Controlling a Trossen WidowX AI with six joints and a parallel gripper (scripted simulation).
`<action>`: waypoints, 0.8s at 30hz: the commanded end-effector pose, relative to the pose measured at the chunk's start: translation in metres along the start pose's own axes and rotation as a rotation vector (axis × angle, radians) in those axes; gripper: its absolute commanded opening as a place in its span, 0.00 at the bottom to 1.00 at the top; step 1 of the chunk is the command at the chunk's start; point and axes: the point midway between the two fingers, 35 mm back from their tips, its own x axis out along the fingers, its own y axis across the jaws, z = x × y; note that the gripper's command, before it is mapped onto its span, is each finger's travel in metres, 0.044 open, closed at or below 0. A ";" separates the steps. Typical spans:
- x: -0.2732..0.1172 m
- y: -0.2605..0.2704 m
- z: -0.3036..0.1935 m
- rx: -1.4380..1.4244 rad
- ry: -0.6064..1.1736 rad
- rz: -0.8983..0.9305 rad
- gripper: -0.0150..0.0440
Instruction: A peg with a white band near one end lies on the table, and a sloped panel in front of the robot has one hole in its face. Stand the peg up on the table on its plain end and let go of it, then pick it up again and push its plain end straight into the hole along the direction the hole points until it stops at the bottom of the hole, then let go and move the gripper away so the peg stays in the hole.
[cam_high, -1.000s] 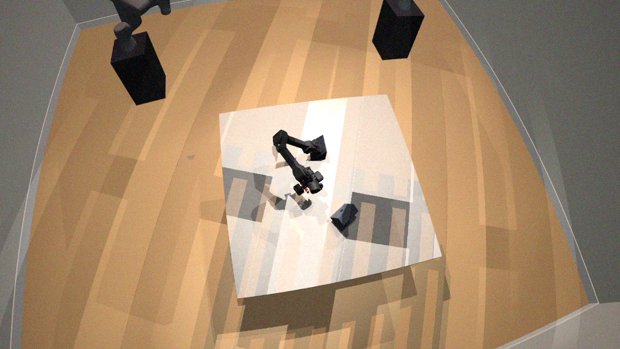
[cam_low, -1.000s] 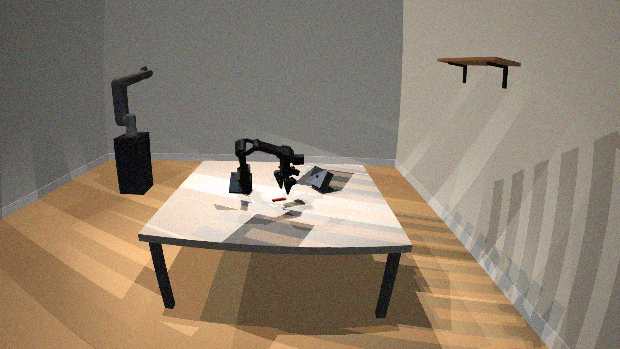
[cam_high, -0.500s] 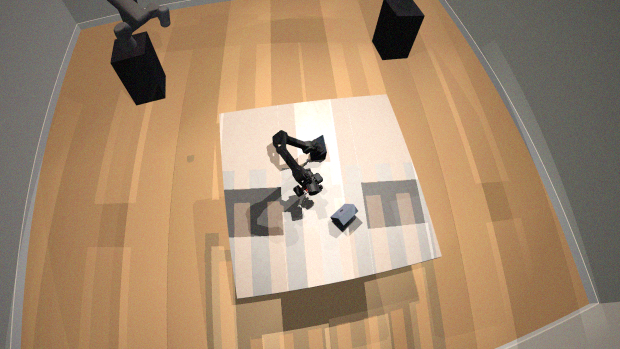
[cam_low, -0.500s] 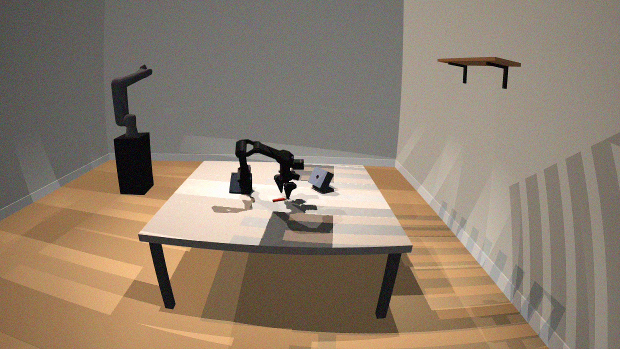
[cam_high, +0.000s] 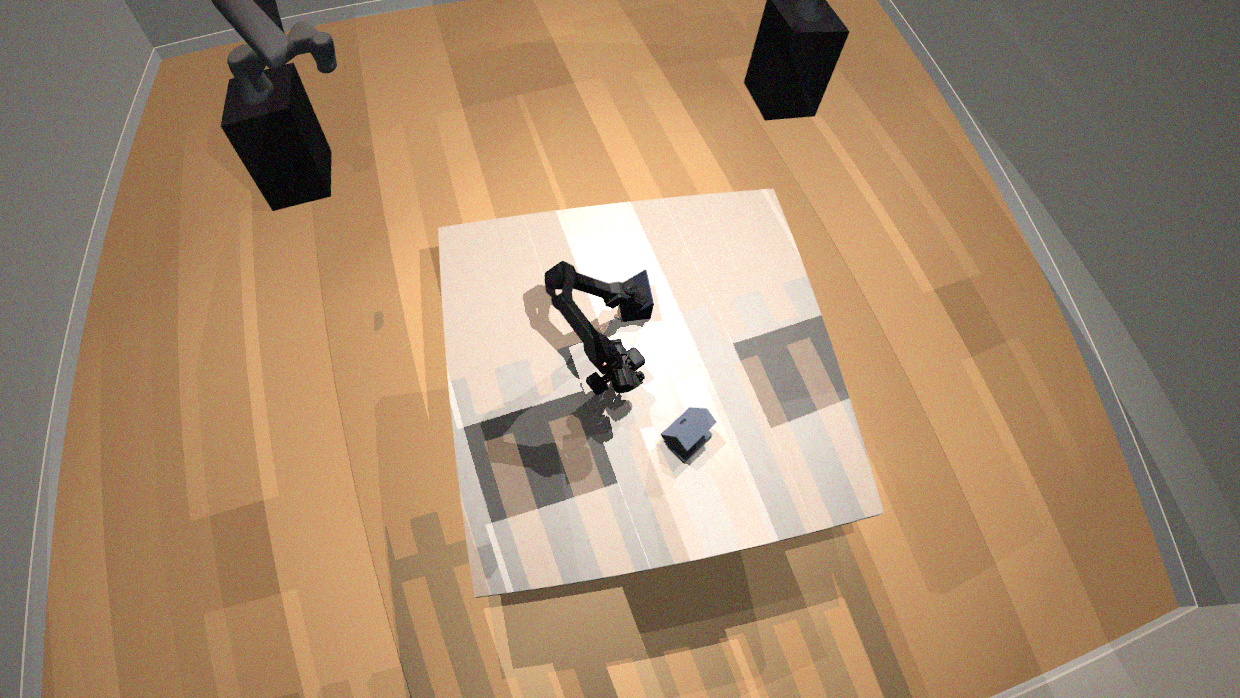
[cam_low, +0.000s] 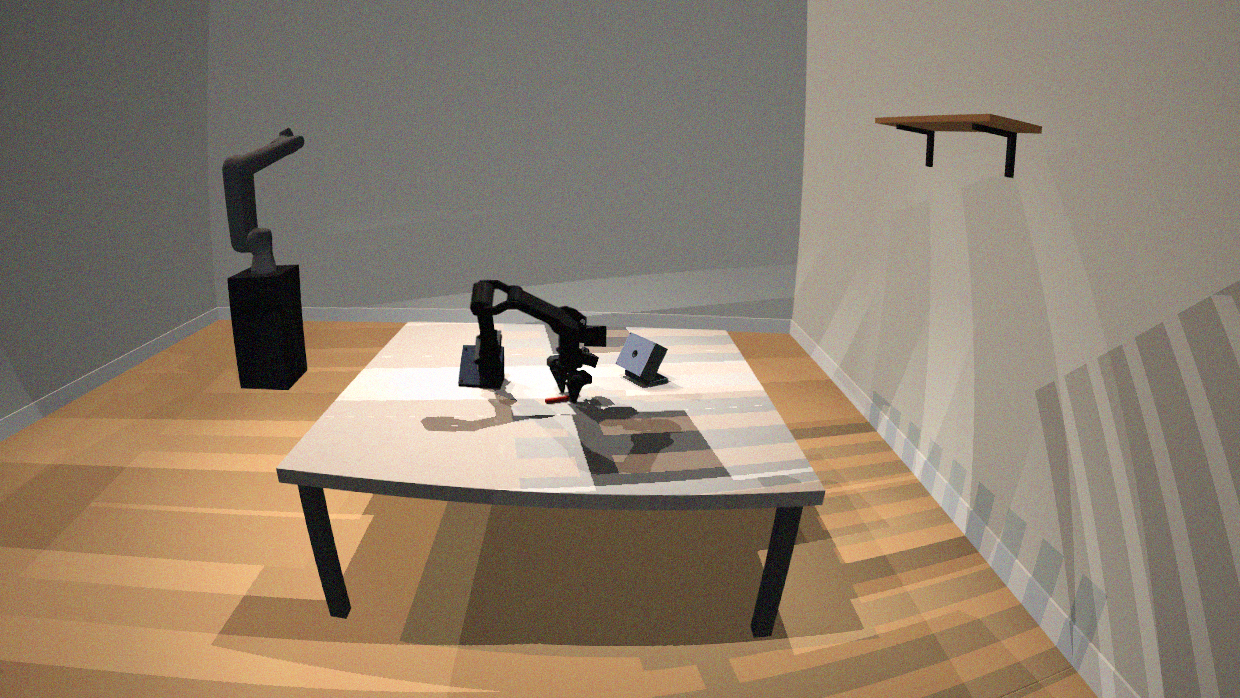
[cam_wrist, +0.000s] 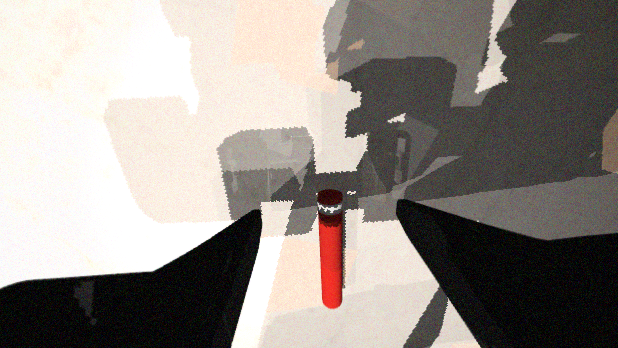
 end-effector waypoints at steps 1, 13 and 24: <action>0.002 0.000 -0.001 -0.003 0.004 -0.004 0.78; 0.002 0.000 -0.001 -0.003 0.004 -0.004 0.44; 0.002 0.000 -0.001 -0.003 0.004 -0.004 0.38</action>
